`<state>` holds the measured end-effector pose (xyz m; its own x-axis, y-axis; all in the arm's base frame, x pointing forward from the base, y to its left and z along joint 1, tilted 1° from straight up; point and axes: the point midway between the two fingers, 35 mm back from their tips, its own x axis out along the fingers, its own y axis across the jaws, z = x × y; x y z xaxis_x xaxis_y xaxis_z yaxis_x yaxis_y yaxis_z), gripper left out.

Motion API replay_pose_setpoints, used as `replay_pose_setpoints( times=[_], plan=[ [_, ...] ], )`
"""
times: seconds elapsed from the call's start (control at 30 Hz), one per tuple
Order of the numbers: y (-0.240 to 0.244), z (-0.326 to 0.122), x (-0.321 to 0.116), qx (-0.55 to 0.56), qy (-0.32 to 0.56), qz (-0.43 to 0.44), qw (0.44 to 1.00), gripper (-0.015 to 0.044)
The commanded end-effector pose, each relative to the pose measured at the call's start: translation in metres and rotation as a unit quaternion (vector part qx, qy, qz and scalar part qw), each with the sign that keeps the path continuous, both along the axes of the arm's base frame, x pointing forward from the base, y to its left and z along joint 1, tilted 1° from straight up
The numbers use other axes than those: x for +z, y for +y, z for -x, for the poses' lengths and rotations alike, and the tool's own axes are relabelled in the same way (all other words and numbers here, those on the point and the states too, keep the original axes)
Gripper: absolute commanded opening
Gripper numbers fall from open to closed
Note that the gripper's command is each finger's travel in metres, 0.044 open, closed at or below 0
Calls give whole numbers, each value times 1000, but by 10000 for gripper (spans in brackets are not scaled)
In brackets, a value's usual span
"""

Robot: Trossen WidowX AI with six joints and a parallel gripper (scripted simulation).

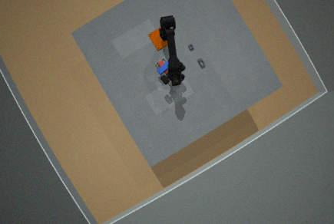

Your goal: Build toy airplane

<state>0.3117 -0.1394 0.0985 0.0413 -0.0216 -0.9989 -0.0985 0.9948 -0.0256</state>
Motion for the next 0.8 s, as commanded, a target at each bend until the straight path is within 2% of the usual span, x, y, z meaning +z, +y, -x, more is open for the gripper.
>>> replay_pose_setpoints(
  times=[0.0,0.1,0.33,0.57,0.77],
  plan=[
    [0,0,0,0,0,0,1000,184],
    [0,0,0,0,0,0,1000,260],
    [0,0,2,0,0,0,1000,260],
    [1,2,82,2,0,-2,1000,260],
    [-1,0,91,3,0,-2,1000,260]
  ],
)
